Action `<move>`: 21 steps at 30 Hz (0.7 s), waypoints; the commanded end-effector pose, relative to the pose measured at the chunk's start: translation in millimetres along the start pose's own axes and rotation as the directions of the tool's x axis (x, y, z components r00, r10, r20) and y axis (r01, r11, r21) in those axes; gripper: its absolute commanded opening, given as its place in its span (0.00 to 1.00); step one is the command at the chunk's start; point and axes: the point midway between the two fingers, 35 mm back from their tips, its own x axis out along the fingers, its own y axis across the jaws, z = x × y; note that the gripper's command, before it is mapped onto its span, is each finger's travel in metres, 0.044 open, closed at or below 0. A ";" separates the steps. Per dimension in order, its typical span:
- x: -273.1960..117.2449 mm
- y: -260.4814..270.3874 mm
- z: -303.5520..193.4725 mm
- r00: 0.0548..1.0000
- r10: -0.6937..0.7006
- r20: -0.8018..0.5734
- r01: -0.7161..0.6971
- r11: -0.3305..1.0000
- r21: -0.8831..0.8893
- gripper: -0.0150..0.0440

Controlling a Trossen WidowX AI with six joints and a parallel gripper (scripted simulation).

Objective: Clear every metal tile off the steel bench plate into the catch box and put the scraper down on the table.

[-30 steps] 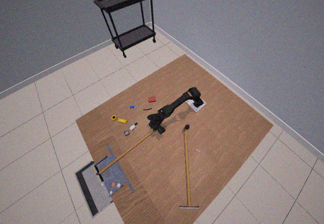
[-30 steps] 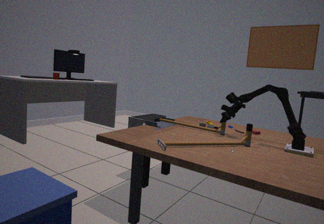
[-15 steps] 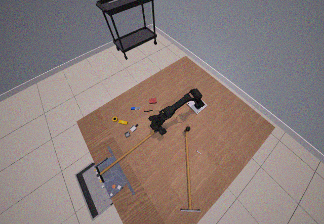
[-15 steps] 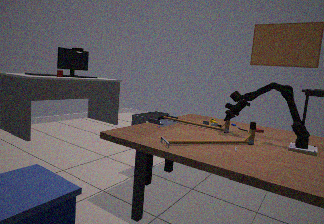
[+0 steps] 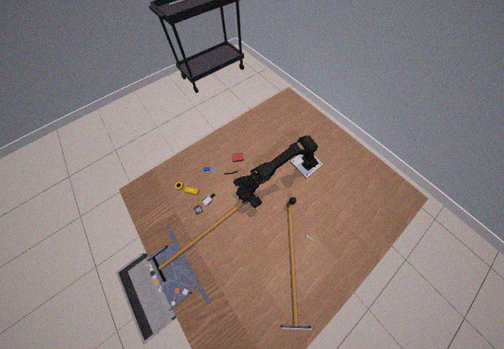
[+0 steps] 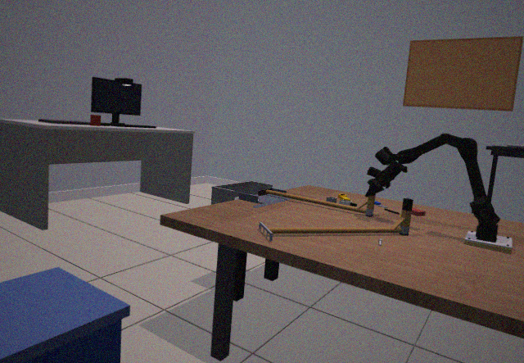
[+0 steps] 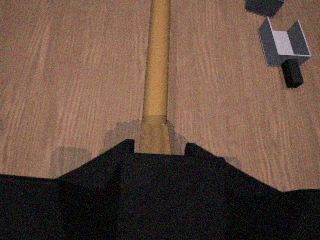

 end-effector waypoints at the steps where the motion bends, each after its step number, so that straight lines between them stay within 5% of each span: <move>1: -8.9 -0.8 -0.8 1.000 0.000 0.013 0.000 1.000 -0.002 0.25; 21: -29.1 -3.5 -18.4 1.000 -0.001 0.013 0.001 1.000 -0.002 0.25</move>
